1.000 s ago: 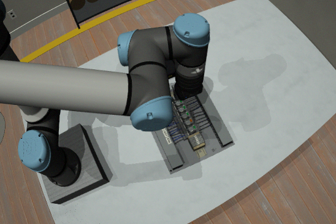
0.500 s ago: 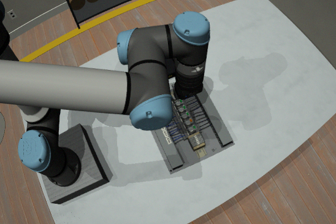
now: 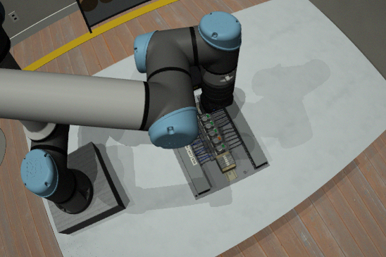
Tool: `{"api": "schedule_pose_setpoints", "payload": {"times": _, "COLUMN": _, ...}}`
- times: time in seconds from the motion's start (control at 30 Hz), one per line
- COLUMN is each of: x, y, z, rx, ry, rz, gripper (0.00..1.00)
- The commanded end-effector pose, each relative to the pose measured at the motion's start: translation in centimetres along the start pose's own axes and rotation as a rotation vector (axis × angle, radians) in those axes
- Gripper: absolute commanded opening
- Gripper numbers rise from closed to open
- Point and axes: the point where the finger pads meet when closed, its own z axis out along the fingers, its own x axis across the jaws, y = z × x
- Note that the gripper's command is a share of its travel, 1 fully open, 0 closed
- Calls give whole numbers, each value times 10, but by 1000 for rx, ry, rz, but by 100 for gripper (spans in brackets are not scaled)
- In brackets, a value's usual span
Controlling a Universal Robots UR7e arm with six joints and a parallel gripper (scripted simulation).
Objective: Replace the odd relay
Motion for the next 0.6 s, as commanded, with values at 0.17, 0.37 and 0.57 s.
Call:
{"api": "schedule_pose_setpoints", "payload": {"times": 0.17, "x": 0, "y": 0, "z": -3, "rx": 0, "ry": 2, "rz": 0, "gripper": 100}}
{"api": "schedule_pose_setpoints", "payload": {"times": 0.37, "x": 0, "y": 0, "z": -3, "rx": 0, "ry": 2, "rz": 0, "gripper": 100}}
{"api": "schedule_pose_setpoints", "payload": {"times": 0.57, "x": 0, "y": 0, "z": -4, "rx": 0, "ry": 2, "rz": 0, "gripper": 100}}
